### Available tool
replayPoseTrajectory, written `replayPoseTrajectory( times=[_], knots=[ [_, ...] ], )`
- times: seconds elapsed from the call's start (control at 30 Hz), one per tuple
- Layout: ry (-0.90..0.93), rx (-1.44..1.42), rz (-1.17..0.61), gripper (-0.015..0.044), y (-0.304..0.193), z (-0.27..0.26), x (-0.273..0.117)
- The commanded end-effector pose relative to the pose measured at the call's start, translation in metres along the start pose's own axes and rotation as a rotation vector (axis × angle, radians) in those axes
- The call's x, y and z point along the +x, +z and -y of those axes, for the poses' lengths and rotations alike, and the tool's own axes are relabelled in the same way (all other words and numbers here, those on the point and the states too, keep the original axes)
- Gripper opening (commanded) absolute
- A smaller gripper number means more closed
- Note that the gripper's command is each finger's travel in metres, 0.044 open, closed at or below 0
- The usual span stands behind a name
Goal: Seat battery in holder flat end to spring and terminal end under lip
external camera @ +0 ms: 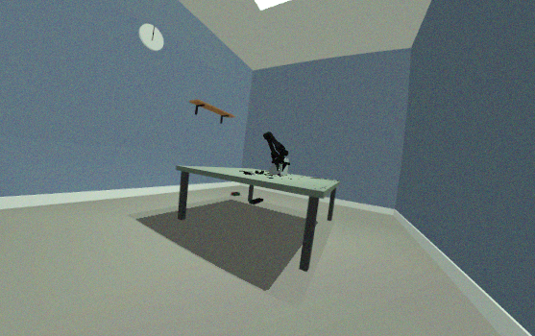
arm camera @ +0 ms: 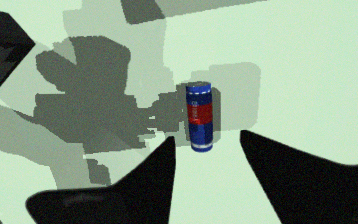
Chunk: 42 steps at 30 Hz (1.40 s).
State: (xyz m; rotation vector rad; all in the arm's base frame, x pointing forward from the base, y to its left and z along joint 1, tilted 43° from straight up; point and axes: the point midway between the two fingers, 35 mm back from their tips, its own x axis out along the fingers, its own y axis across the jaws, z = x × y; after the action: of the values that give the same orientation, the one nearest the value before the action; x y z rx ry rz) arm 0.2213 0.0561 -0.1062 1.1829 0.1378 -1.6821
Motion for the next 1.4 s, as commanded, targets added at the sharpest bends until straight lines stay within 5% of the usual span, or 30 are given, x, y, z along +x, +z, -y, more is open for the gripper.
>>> replayPoseTrajectory(
  times=[0.0, 0.8, 0.97, 1.37],
  knots=[
    [0.003, -0.003, 0.004, 0.0234, 0.001, -0.001, 0.007],
    [0.004, -0.003, 0.006, 0.0234, 0.002, -0.001, 0.043],
    [0.004, -0.003, 0.006, 0.0103, 0.002, -0.001, 0.043],
    [0.003, -0.003, 0.004, 0.0072, 0.001, -0.001, 0.019]
  ],
)
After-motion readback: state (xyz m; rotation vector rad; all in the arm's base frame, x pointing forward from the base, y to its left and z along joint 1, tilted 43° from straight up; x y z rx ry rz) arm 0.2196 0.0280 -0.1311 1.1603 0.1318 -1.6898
